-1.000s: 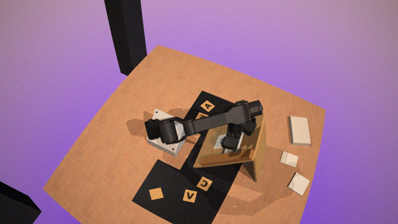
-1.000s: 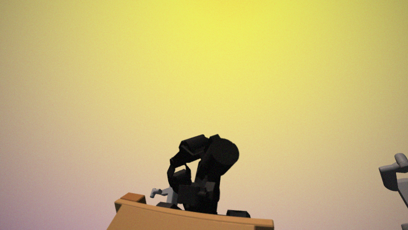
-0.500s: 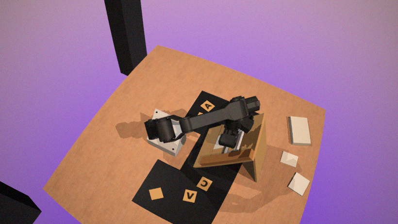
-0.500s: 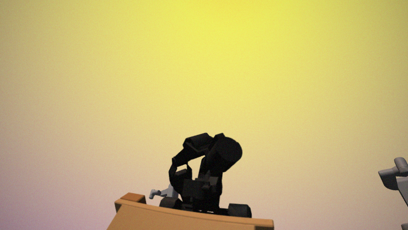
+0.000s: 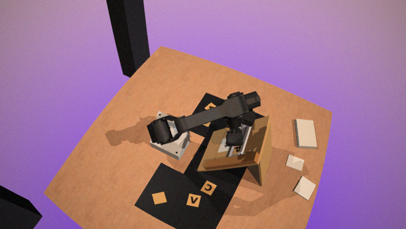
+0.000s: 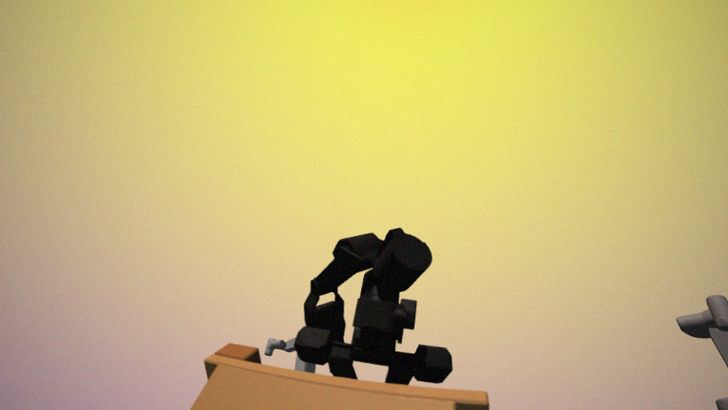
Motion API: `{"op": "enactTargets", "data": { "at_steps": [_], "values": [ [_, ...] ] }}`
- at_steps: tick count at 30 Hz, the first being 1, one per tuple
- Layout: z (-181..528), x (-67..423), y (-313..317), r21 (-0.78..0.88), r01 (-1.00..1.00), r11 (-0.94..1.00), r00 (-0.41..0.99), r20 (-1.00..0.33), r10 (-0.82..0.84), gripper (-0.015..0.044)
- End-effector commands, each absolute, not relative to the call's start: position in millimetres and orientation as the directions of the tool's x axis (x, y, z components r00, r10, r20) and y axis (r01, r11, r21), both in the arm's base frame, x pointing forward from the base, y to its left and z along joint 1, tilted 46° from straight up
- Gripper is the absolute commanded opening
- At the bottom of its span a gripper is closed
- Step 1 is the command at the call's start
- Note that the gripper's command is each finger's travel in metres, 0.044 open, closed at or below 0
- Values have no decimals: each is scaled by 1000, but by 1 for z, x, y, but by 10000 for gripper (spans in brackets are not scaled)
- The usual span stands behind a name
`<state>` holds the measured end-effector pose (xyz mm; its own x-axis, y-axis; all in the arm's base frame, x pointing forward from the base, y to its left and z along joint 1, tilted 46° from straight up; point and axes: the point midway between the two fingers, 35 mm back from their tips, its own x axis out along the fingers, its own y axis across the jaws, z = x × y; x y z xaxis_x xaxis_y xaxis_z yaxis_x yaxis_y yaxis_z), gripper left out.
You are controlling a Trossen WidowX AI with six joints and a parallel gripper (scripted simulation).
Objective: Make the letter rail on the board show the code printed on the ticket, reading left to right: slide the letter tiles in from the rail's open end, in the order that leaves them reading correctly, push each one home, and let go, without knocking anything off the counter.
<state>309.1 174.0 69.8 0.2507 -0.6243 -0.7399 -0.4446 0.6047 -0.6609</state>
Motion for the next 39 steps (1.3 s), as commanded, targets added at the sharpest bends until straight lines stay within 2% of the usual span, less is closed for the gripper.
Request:
{"op": "enactTargets", "data": {
  "at_steps": [1,5,9,12,38,39],
  "values": [
    [93,288,200,-546,-762,348,320,-785,-530,236],
    [112,267,219,-413,-911,3,369,-817,-442,341],
    [131,244,235,-273,-885,-378,409,-844,-346,440],
    [141,231,243,-199,-793,-575,426,-857,-291,440],
    [142,229,244,-191,-780,-596,428,-858,-284,440],
    [142,230,243,-191,-780,-595,428,-858,-285,414]
  ]
}}
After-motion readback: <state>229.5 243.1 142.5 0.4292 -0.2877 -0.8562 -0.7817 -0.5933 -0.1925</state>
